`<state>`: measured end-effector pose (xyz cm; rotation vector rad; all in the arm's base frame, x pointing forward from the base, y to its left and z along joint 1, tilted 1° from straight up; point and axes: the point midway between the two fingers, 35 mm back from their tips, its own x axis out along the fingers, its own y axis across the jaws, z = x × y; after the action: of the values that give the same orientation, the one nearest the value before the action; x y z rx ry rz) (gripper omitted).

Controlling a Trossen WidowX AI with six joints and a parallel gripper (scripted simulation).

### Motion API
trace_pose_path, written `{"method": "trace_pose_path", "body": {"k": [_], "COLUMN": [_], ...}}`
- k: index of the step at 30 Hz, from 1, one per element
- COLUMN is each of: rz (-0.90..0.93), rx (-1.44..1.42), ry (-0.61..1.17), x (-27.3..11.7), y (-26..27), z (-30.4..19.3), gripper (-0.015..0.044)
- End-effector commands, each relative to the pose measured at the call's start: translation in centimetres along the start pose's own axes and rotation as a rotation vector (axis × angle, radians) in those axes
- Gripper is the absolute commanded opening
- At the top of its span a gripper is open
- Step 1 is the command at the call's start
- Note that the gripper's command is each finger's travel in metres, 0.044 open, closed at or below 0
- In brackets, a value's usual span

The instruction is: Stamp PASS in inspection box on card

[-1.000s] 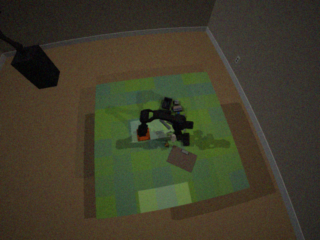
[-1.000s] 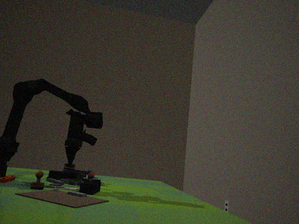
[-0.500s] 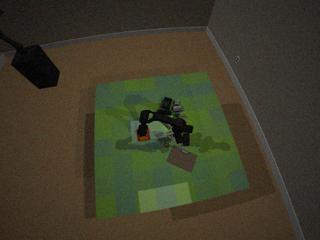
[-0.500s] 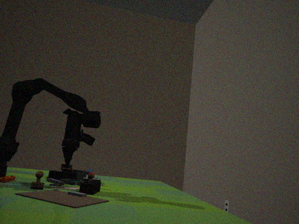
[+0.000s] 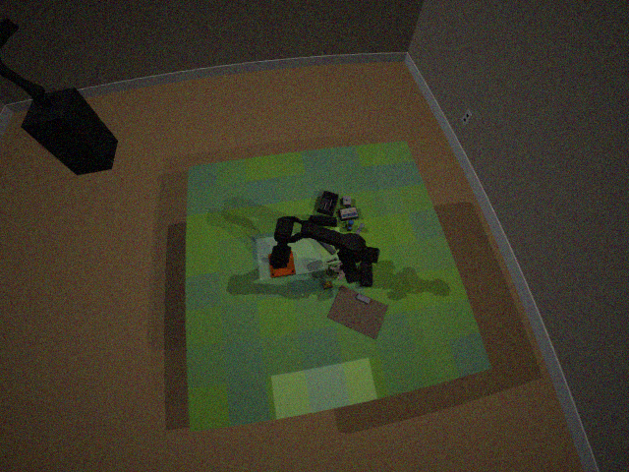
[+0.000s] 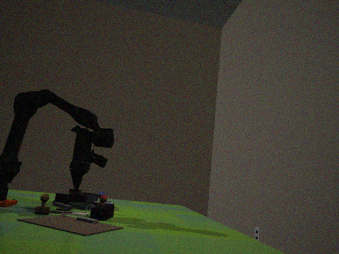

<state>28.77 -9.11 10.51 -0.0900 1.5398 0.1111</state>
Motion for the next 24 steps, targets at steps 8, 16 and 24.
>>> {"method": "trace_pose_path", "body": {"k": [8, 16, 24], "rz": [0.006, 0.006, 0.006], "rx": [-0.004, -0.004, -0.004], "ry": [0.003, 0.001, 0.000], "x": [1.0, 1.5, 2.0], "y": [0.0, 0.0, 0.0], "z": [0.0, 0.0, 0.0], "gripper": [0.0000, 0.0000, 0.0000]}}
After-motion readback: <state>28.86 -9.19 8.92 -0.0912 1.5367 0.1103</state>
